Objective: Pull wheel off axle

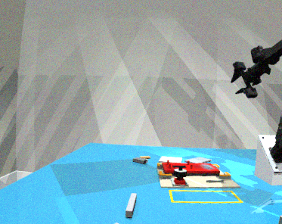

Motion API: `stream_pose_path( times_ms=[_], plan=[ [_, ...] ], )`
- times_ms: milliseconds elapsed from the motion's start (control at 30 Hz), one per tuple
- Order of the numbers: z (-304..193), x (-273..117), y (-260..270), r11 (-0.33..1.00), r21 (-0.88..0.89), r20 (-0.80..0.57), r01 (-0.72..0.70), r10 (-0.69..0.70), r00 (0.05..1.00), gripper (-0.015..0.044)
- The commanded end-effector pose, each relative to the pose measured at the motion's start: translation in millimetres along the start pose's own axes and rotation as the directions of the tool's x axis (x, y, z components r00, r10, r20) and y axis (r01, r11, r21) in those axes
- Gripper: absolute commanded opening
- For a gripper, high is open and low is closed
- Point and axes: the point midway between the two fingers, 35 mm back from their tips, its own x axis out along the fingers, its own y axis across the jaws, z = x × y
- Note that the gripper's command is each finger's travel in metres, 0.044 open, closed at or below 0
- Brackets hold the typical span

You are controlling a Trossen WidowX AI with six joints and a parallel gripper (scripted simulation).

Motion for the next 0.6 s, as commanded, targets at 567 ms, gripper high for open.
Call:
stream_pose_path(
  times_ms=[567],
  plan=[
    [-249.4, 20.8, -32.5, 0.513, -0.855, -0.305, -0.08, -0.371, 0.877, 0.03]
  ],
)
